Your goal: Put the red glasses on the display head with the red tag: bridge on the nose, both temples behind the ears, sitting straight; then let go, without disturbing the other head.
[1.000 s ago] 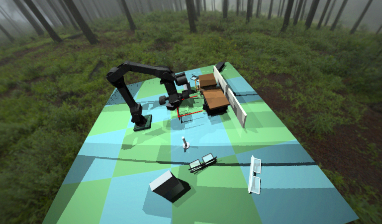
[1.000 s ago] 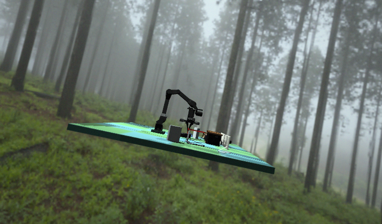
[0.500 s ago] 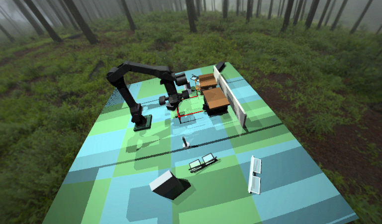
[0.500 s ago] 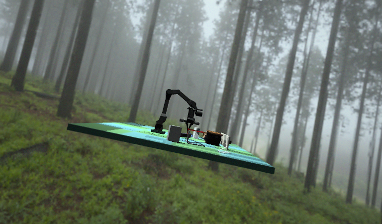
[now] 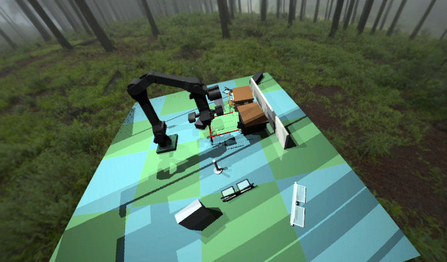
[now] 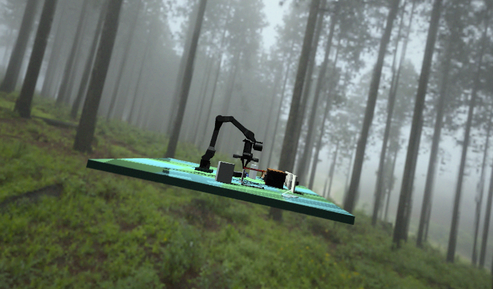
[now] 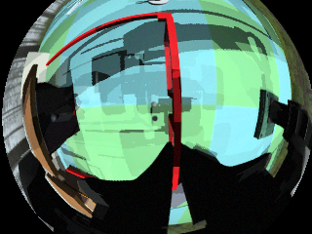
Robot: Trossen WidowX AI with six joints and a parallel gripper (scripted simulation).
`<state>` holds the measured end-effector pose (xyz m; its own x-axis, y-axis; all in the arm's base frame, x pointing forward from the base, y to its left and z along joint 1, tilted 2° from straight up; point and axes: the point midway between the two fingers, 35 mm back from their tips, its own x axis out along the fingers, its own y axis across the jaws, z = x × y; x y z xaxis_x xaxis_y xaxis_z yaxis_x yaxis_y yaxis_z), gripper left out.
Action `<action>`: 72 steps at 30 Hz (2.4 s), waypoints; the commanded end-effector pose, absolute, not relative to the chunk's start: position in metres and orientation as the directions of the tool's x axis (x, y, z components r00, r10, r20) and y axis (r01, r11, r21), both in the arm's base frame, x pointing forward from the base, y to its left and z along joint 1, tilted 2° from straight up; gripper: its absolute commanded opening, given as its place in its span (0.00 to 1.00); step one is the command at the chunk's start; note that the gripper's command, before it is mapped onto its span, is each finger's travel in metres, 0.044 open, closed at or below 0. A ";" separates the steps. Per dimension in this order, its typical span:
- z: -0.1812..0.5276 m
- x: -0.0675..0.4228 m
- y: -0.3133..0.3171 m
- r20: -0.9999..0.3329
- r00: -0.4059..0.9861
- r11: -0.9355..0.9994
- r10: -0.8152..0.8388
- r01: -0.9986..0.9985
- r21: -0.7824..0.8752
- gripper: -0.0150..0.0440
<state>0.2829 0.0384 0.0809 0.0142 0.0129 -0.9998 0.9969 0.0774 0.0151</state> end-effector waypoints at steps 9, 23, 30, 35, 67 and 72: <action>0.082 0.301 0.039 -1.000 0.023 0.081 0.010 0.996 0.024 0.25; 0.083 0.320 0.041 -1.000 0.019 0.081 0.010 0.997 0.020 0.25; 0.083 0.330 0.042 -1.000 0.020 0.081 0.010 0.997 0.021 0.25; 0.083 0.337 0.042 -1.000 0.021 0.081 0.010 0.997 0.021 0.25; 0.084 0.381 0.046 -1.000 0.025 0.081 0.010 0.996 0.025 0.25; 0.084 0.388 0.046 -1.000 0.025 0.081 0.010 0.996 0.026 0.25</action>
<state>0.3820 0.0465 0.0834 0.0207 0.0132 -0.9997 0.9970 0.0749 0.0216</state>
